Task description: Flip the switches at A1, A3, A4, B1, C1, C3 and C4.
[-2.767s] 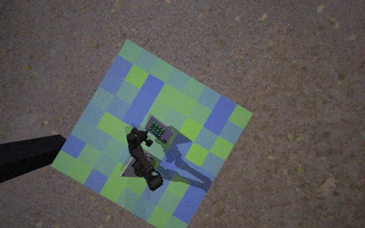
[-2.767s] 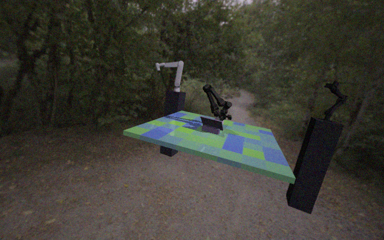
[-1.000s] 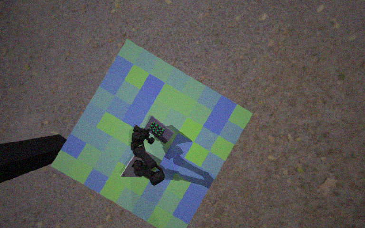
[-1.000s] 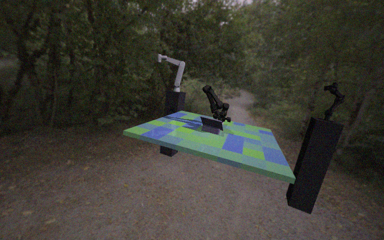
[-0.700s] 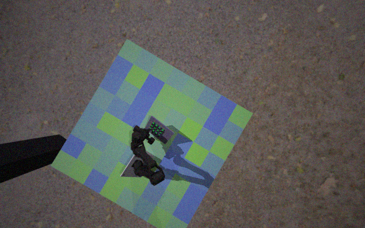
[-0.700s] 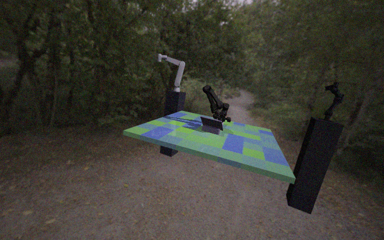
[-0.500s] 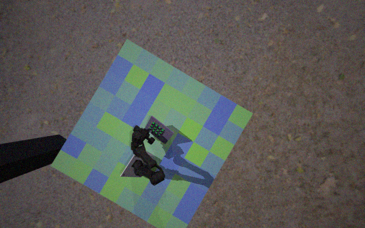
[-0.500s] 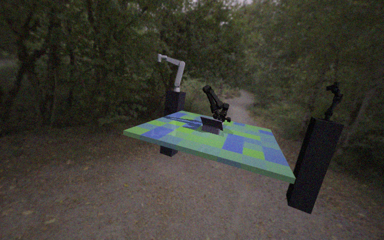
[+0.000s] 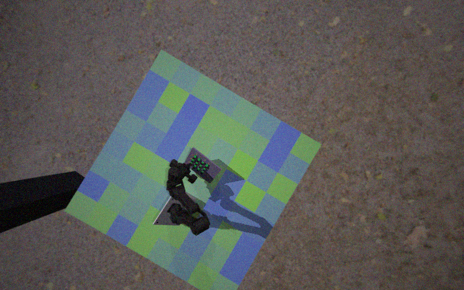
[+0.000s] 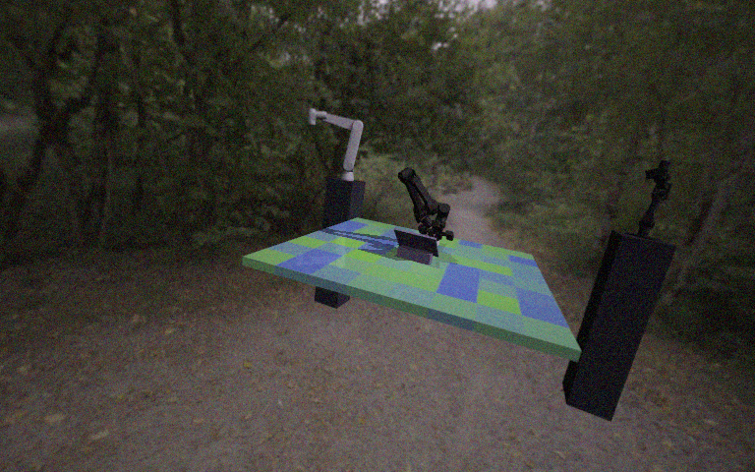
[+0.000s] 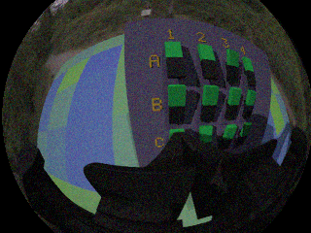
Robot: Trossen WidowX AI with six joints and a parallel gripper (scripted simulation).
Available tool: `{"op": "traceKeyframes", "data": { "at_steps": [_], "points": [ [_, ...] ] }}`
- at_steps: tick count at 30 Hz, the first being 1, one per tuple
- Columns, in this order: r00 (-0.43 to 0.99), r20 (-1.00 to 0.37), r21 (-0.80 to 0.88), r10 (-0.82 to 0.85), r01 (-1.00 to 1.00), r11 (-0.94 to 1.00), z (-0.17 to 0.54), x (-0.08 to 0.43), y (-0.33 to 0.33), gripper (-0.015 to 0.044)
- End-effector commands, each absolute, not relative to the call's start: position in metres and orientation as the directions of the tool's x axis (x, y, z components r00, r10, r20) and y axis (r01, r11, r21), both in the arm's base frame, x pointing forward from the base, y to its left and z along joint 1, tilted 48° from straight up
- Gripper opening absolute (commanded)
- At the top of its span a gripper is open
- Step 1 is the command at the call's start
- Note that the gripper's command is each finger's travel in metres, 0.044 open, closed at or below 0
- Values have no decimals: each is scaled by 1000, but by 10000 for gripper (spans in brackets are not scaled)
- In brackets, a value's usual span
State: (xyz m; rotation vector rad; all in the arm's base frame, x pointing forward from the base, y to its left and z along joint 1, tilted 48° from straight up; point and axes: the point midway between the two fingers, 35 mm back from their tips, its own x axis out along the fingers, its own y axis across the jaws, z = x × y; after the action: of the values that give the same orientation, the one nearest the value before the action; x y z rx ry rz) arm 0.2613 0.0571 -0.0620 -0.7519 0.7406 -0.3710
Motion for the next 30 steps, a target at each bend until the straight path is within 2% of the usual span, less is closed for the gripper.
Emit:
{"op": "traceKeyframes", "data": {
  "at_steps": [1, 18, 26, 30],
  "points": [
    [688, -475, -732, -549, 37, 680, -64, 260, 56, 0],
    [691, -471, -728, -549, 46, 684, -63, 262, 57, 0],
    [702, -471, -728, -535, 34, 685, -39, 218, 88, 0],
    [705, -466, -730, -534, 35, 683, -36, 215, 90, 0]
  ]
}}
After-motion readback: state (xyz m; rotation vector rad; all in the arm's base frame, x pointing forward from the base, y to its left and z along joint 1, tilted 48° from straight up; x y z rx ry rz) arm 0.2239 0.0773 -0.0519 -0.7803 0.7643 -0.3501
